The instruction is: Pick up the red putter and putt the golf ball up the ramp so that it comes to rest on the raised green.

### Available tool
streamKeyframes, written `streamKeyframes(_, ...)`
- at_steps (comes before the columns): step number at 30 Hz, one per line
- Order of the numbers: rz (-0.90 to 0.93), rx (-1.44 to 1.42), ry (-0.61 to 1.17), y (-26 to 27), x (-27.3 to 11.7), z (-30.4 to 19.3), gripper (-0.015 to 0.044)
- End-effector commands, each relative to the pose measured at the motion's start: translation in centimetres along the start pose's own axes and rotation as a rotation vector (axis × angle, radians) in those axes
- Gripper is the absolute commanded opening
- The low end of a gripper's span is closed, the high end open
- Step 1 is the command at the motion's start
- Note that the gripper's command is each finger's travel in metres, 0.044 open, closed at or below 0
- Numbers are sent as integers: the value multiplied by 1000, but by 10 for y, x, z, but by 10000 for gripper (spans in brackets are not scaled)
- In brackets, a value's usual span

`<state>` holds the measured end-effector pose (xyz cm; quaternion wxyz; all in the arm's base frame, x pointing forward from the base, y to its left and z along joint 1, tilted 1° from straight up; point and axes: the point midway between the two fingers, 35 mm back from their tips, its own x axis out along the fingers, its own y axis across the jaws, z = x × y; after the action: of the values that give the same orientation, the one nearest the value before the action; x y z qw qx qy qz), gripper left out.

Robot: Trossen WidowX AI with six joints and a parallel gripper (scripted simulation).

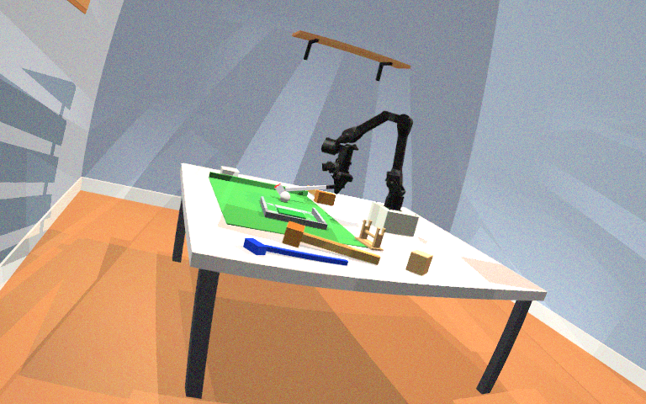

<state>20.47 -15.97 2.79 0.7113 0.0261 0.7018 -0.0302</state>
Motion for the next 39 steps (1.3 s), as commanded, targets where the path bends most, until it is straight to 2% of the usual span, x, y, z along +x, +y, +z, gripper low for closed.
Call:
streamKeyframes(1,-4,17,-9,19,1,-5,0)
streamKeyframes(6,-4,17,-9,18,-8,-4,0)
streamKeyframes(15,-4,17,-9,19,-58,-5,0)
streamKeyframes(39,0,13,-5,19,-51,-6,0)
